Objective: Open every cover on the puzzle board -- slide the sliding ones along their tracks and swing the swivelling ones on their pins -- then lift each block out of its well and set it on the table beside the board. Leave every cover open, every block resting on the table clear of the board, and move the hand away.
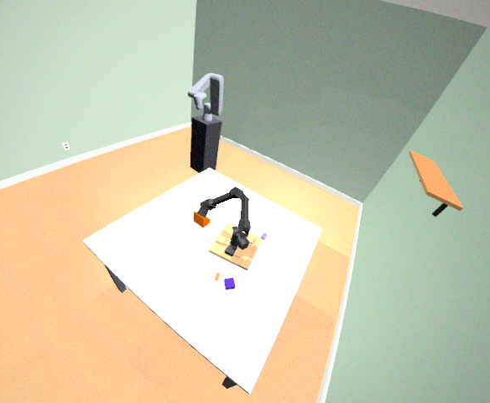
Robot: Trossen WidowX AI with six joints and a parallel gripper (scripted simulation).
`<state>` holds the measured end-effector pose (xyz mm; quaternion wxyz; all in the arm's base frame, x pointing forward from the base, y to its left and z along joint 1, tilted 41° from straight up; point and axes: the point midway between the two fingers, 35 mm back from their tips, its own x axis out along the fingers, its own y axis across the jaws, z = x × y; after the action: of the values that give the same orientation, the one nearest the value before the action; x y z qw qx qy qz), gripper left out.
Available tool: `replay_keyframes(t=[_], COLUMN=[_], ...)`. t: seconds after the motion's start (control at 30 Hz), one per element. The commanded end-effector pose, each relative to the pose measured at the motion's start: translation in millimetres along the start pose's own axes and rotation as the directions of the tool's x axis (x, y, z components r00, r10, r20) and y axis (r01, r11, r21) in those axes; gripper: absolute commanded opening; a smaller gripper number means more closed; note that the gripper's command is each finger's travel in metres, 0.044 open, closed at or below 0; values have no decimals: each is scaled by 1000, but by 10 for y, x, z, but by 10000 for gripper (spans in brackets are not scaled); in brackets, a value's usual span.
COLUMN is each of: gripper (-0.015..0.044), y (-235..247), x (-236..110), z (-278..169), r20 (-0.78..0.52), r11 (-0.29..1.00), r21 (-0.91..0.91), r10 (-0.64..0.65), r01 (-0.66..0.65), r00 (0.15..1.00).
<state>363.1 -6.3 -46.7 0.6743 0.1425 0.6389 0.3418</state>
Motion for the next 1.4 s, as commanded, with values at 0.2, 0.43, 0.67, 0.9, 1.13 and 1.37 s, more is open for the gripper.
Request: replay_keyframes(t=[0.2,0.43,0.67,0.9,1.13,1.37], gripper=[0,0,0,0,0,0], y=[-6,-6,-4,-1,4,10], x=[-24,-24,-23,-21,-19,-16], z=[131,202,272,343,413,482], r20=[9,10,10,10,11,11], r11=[1000,1000,1000,1000,1000,1000], r21=[0,0,0,-1,-1,-1], r10=[-2,-2,-2,-1,-1,-1], r01=[2,2,2,1,1,1], r00=[1000,1000,1000,1000,1000,1000])
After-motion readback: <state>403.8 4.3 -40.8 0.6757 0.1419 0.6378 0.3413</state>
